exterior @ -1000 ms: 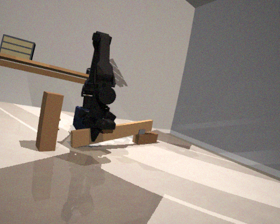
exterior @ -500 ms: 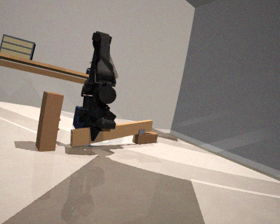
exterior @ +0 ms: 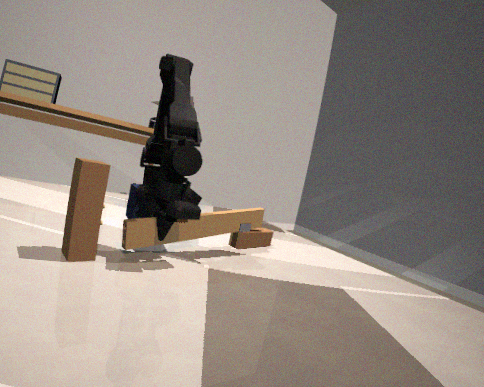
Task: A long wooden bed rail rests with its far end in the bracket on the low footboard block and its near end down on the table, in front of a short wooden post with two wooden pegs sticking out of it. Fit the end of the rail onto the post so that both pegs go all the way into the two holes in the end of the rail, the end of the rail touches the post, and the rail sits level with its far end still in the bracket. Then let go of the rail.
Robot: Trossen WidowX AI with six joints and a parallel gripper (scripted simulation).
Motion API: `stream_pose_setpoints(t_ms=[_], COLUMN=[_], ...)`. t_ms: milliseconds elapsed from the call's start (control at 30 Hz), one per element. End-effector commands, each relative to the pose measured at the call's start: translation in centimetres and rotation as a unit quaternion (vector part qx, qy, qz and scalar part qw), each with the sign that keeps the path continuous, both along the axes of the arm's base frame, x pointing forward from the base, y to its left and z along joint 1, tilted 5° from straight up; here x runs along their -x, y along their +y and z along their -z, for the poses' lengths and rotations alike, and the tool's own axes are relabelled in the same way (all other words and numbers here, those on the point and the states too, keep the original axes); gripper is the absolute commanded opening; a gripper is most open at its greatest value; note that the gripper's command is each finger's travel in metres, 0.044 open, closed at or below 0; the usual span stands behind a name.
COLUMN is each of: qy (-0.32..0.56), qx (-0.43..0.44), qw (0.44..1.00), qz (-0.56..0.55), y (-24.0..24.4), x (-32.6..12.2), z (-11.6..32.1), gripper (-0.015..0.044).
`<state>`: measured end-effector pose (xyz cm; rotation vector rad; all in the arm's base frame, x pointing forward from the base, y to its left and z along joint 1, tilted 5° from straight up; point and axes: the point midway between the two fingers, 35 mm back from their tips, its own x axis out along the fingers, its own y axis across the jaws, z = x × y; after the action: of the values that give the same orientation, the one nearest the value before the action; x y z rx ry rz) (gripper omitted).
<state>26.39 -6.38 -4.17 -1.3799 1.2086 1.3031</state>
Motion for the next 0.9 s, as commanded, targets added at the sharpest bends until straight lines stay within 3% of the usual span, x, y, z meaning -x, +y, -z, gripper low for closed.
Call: stream_pose_setpoints(t_ms=[0, 867], qy=[-0.003, -0.003], qx=[-0.003, -0.003], qw=[1.000, 1.000], qz=[0.001, 0.001], y=[0.1, 0.2], x=[-0.1, -0.2], z=[-0.4, -1.7], gripper=[0.0000, 0.0000])
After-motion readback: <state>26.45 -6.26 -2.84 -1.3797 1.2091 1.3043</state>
